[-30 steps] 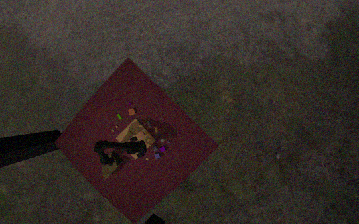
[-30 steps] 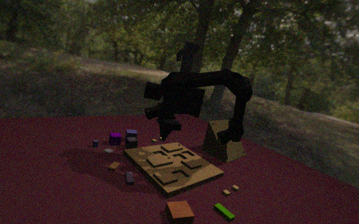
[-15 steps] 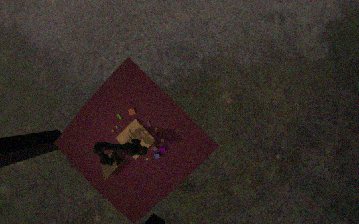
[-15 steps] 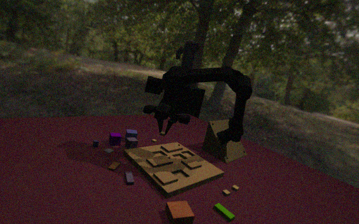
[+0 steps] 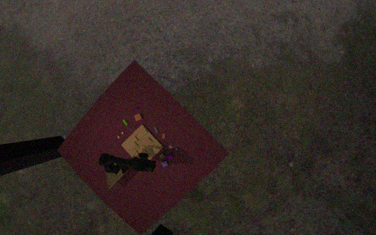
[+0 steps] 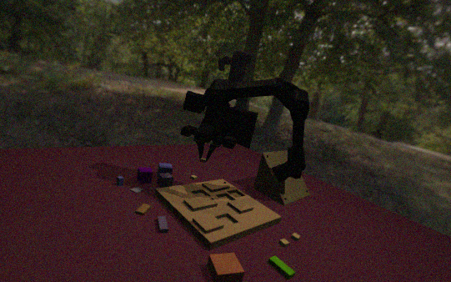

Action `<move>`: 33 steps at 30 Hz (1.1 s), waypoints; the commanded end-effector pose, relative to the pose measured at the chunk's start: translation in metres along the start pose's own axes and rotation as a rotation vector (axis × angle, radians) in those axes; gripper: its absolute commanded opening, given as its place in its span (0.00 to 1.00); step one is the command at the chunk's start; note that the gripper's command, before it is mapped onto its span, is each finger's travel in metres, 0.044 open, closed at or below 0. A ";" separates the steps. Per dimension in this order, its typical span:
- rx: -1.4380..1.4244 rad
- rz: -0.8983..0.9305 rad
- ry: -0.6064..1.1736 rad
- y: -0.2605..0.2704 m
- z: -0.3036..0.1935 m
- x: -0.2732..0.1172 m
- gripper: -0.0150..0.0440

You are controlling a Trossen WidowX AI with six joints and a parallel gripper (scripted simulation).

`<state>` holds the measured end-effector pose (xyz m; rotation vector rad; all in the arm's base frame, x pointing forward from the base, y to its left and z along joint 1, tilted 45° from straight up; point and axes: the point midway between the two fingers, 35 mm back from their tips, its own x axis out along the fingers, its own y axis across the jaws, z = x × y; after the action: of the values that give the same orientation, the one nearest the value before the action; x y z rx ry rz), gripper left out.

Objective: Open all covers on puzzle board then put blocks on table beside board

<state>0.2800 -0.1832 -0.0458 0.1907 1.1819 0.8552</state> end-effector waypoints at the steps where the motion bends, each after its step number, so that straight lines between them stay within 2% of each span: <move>1: 0.000 0.004 0.006 -0.003 -0.014 0.002 0.39; 33: -0.001 0.017 0.006 -0.012 -0.140 0.007 0.39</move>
<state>0.1746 -0.2283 -0.1086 0.1934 1.1874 0.8607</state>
